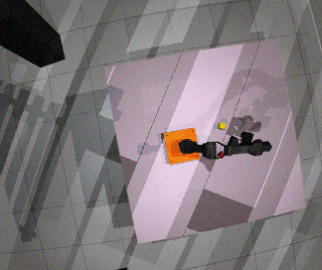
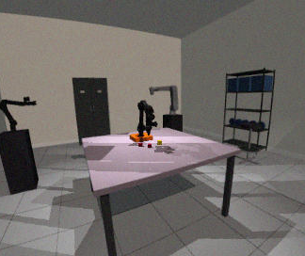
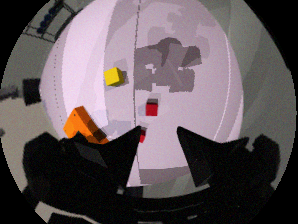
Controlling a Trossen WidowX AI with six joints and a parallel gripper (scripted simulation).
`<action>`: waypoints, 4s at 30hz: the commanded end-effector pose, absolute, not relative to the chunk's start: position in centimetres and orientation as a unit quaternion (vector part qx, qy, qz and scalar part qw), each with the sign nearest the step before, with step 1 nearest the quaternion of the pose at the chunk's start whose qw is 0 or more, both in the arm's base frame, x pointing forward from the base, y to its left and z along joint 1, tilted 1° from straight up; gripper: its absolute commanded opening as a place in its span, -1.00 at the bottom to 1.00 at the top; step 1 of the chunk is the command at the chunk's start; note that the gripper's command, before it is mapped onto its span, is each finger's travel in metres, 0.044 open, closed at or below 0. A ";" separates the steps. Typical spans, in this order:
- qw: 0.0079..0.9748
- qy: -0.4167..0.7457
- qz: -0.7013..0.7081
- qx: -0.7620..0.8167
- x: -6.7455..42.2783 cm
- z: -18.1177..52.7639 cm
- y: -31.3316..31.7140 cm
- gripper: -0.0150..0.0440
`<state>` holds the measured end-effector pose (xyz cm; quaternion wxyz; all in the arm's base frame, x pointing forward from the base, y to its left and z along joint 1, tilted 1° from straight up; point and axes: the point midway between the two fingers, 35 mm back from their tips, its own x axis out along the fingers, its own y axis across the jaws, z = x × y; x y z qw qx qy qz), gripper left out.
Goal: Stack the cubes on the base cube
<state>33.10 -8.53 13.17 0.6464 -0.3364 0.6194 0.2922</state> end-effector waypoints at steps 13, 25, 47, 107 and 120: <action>0.644 0.625 0.299 -0.324 32.9 6.6 -8.2 0.41; 0.644 0.625 0.299 -0.324 33.0 4.8 -8.3 0.41; 0.643 0.625 0.299 -0.324 33.1 1.8 -8.3 0.23; 0.663 0.642 0.261 -0.283 32.3 11.8 -4.6 -0.14; 0.681 0.659 0.216 -0.234 31.1 10.7 -0.7 -0.14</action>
